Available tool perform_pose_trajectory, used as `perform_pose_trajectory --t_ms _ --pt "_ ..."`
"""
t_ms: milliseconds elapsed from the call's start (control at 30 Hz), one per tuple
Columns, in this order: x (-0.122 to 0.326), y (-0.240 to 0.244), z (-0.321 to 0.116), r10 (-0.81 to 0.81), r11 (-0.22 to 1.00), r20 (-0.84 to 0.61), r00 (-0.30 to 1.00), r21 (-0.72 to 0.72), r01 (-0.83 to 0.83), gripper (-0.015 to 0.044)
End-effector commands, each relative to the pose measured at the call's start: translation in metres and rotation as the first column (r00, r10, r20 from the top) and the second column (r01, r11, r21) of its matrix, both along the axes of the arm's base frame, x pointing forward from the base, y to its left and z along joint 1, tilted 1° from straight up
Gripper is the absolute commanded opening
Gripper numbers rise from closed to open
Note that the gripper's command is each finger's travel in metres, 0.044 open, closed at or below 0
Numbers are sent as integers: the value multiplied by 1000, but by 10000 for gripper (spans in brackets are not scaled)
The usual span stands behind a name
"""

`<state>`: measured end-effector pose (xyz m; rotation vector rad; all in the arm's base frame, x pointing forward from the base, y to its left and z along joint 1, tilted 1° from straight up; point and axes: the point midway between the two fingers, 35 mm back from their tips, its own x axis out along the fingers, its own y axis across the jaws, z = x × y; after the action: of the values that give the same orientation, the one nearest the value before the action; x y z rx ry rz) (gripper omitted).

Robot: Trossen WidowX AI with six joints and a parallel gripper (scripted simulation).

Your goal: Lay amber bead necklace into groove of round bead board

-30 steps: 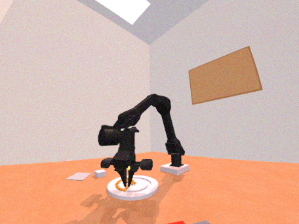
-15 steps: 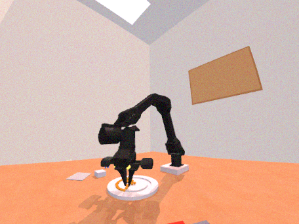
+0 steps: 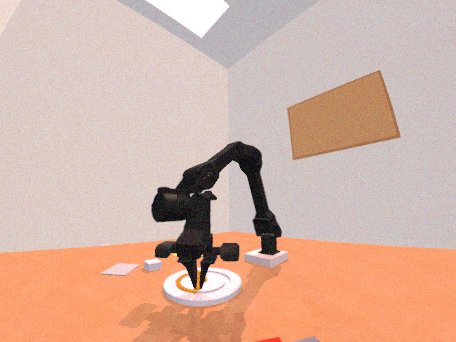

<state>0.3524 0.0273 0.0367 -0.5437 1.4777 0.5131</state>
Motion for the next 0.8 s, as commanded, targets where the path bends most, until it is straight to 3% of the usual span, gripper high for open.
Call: perform_pose_trajectory --t_ms 0,100,633,767 --pt "1 1 -4 -5 1000 2 1000 2 5 0" --pt "1 1 -7 -5 1000 2 1000 2 5 0" --pt "1 1 1 -4 1000 2 1000 1 4 420" --pt "0 1 1 -5 1000 2 1000 2 5 440"
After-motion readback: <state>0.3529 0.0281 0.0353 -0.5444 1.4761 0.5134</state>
